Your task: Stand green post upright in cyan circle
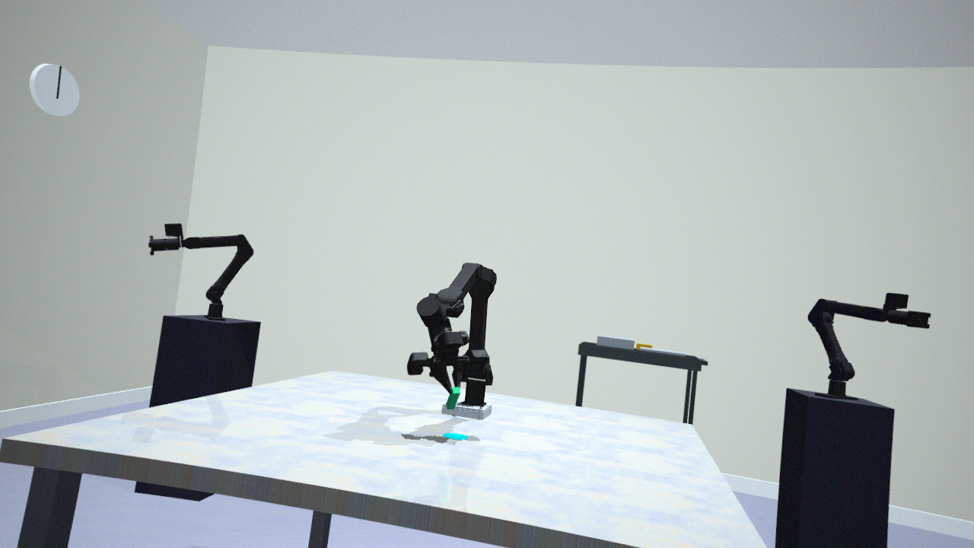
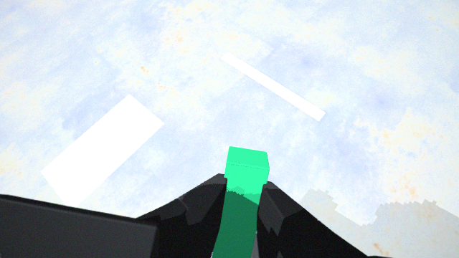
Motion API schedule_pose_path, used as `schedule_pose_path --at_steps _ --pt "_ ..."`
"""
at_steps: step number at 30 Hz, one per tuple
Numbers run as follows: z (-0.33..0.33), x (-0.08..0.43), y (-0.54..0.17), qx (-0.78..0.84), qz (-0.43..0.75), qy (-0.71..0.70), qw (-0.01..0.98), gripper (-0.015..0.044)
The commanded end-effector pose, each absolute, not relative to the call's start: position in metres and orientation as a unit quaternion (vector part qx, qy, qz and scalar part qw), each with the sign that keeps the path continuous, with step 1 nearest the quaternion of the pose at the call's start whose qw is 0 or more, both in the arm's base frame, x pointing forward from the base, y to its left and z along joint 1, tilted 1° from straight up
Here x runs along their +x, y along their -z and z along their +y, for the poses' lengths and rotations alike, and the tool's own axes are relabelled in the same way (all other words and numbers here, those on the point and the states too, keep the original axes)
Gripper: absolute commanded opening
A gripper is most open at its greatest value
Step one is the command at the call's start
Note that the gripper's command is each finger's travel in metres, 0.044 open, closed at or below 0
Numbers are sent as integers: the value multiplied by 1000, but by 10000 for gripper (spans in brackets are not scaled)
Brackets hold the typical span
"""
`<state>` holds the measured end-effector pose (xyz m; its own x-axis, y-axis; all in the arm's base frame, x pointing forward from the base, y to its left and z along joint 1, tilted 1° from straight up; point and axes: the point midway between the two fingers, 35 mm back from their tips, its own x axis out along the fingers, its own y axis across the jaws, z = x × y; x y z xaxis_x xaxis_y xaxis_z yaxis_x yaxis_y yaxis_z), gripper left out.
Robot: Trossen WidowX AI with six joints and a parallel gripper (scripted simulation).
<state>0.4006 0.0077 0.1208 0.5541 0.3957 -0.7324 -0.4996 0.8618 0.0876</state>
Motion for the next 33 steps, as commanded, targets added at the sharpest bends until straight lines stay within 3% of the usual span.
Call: schedule_pose_path --at_steps 1,33 --pt "7 400 -119 -57 386 -257 884 23" --pt "-1 397 -123 -25 294 -273 916 23"
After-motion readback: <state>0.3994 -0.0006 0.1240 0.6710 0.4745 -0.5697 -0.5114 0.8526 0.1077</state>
